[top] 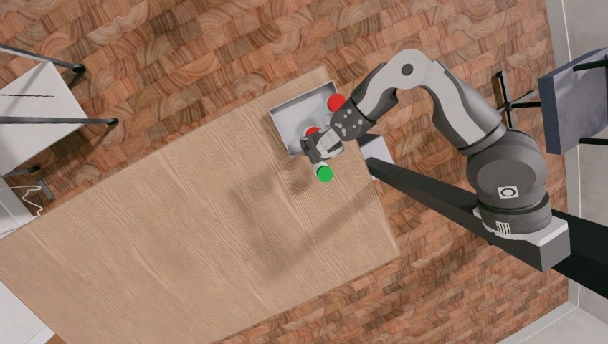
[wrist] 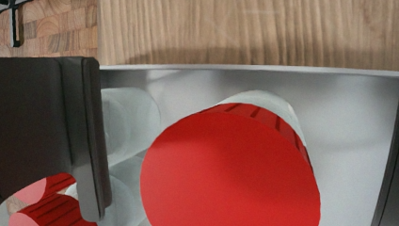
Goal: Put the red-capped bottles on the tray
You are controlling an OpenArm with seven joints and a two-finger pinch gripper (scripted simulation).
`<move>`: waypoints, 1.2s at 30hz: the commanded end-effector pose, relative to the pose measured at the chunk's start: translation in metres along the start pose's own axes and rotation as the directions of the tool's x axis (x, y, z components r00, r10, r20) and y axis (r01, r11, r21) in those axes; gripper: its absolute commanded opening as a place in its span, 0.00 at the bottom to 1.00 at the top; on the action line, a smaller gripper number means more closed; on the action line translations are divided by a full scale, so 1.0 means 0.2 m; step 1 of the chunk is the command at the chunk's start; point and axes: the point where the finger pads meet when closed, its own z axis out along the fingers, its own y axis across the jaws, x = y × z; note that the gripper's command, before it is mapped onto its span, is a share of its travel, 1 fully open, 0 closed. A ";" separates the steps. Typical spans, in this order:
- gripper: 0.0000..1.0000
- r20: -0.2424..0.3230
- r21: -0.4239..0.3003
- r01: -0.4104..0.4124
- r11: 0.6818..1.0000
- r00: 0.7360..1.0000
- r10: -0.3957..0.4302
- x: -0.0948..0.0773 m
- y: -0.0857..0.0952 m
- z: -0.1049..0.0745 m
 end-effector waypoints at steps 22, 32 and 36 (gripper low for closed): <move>0.52 0.000 -0.003 -0.003 1.000 1.000 0.003 0.00 0.01 -0.11; 0.52 0.000 -0.003 -0.005 1.000 1.000 0.005 0.01 0.01 -0.31; 0.52 0.000 -0.003 -0.005 1.000 1.000 0.005 0.01 0.01 -0.31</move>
